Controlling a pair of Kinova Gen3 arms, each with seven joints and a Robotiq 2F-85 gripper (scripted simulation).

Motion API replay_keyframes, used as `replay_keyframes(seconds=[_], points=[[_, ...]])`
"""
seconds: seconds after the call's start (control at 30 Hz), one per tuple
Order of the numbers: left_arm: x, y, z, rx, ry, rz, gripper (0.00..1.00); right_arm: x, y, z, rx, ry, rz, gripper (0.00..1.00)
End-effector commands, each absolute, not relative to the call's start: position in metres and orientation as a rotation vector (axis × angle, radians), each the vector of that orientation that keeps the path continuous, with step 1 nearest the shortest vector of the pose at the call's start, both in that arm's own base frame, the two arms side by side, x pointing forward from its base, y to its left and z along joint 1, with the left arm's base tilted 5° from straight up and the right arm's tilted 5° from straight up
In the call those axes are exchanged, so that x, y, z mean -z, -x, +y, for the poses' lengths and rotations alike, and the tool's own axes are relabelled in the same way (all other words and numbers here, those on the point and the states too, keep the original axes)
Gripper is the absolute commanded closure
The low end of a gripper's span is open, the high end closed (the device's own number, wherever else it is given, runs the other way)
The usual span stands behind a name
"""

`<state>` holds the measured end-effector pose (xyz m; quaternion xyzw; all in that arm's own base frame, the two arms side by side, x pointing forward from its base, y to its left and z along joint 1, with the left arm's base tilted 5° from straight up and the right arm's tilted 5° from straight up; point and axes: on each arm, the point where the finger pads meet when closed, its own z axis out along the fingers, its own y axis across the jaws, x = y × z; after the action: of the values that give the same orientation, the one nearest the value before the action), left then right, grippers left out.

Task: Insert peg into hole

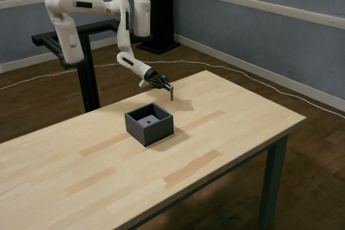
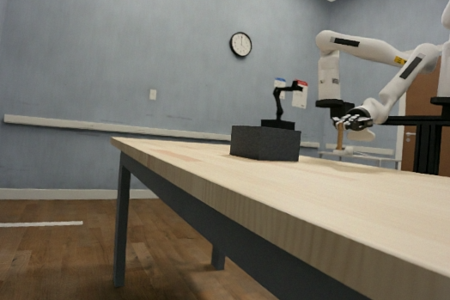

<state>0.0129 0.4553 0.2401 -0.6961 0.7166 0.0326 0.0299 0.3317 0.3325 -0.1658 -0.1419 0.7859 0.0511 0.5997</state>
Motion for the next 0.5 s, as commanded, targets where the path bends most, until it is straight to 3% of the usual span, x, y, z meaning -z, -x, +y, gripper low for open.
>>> replay_keyframes(seconds=[0.0,0.47], points=[[-0.2410,-0.0128,0.4557,-0.103,2.145,2.208,0.002,0.1651,-0.3318,0.3332,-0.118,0.326,1.816,0.903],[-0.2410,-0.0128,0.4557,-0.103,2.145,2.208,0.002,0.1673,-0.3318,0.3330,-0.118,0.326,1.816,0.903]])
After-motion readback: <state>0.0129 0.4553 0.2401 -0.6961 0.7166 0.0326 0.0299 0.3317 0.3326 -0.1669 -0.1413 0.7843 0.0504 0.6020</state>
